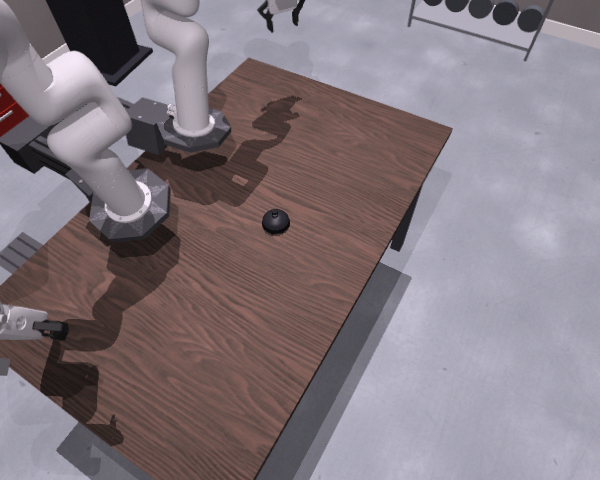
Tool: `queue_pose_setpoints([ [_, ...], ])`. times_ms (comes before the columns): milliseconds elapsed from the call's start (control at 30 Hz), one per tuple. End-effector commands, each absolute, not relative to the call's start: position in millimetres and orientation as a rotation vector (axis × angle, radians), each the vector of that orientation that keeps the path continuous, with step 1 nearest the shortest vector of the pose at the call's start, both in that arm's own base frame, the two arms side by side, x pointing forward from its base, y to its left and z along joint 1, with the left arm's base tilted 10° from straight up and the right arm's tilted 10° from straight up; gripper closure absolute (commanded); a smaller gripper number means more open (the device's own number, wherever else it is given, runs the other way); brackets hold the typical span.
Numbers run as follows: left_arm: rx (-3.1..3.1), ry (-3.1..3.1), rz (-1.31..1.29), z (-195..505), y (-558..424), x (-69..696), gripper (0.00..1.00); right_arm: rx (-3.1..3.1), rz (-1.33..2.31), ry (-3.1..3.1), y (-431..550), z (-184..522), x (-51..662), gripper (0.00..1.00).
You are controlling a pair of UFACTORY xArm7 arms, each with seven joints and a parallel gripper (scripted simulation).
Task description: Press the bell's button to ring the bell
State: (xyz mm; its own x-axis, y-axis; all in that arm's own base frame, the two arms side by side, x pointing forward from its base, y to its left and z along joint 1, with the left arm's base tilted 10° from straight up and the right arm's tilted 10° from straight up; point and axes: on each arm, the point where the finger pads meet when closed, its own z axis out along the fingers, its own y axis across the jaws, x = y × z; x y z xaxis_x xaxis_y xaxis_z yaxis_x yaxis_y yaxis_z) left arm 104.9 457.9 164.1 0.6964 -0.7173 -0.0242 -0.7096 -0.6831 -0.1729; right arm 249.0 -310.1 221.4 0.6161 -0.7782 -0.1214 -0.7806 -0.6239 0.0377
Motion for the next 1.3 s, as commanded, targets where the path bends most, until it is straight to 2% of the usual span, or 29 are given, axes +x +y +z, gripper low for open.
queue_pose_setpoints([
  [0,-2.731,1.158,-0.066,166,459,105,0.0,-2.739,0.15,1.492,-336,229,218,0.0],
  [700,-2.731,1.158,-0.066,166,459,105,0.0,-2.48,0.03,1.917,-387,246,101,0.0],
  [1267,-2.731,1.158,-0.066,166,459,105,0.0,-2.407,0.001,2.018,-394,250,70,0.0],
])
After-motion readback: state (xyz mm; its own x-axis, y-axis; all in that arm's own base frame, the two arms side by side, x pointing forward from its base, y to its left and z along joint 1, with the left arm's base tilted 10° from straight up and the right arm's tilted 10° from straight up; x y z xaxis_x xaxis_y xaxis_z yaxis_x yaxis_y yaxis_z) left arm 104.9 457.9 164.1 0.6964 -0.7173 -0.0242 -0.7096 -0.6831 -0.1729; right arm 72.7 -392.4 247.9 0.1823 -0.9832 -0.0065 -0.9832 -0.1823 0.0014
